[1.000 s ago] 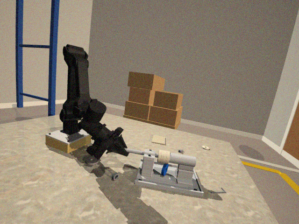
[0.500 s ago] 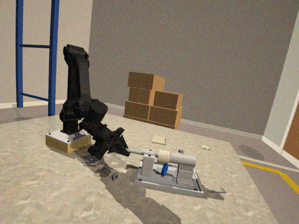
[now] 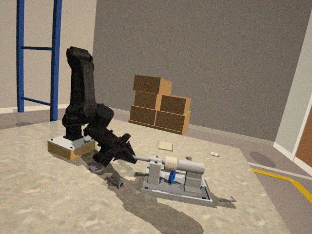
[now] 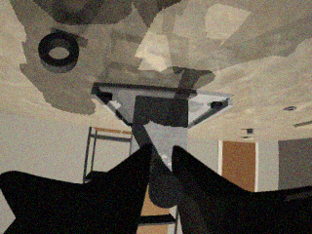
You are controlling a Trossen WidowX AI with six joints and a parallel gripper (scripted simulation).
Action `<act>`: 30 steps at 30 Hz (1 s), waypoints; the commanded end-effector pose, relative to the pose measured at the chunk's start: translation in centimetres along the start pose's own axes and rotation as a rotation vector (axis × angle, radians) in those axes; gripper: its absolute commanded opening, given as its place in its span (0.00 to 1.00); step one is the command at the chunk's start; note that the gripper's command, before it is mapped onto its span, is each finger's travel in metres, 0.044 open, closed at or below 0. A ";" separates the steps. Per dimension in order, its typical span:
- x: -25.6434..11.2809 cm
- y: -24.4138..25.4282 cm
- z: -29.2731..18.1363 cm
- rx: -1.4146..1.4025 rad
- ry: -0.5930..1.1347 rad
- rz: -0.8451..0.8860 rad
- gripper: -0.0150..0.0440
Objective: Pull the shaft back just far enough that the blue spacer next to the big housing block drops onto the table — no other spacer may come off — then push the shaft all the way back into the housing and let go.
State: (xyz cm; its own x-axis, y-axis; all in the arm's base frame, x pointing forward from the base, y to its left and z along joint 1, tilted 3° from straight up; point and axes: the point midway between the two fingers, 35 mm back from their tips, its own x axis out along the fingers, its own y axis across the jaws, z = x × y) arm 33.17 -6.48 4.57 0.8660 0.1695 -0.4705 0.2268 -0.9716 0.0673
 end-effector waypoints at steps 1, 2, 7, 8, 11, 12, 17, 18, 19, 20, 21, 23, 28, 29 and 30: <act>0.2 -0.1 -0.1 0.002 0.000 -0.002 0.25; 0.2 -0.1 -0.1 0.002 0.000 -0.002 0.25; 0.3 -0.1 -0.2 0.002 0.000 -0.002 0.25; 0.4 -0.1 -0.2 0.002 0.000 -0.002 0.25; 0.4 -0.1 -0.3 0.002 0.000 -0.002 0.25; 0.5 -0.1 -0.3 0.002 0.000 -0.002 0.25; 0.6 -0.1 -0.3 0.002 0.000 -0.002 0.25; 0.6 -0.1 -0.4 0.002 0.000 -0.002 0.25; 0.6 -0.1 -0.4 0.002 0.000 -0.002 0.25; 0.7 -0.1 -0.4 0.002 0.000 -0.002 0.25; 0.7 -0.1 -0.4 0.002 0.000 -0.002 0.25; 0.7 -0.1 -0.4 0.002 0.000 -0.002 0.25; 0.9 -0.1 -0.5 0.002 0.001 -0.002 0.25; 0.9 -0.1 -0.5 0.002 0.001 -0.002 0.25; 0.9 -0.1 -0.6 0.002 0.001 -0.002 0.25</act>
State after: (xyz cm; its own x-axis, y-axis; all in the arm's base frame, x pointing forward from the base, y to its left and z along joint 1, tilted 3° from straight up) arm 34.06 -6.27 4.62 0.8663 0.1697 -0.4698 0.2268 -0.9716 0.0672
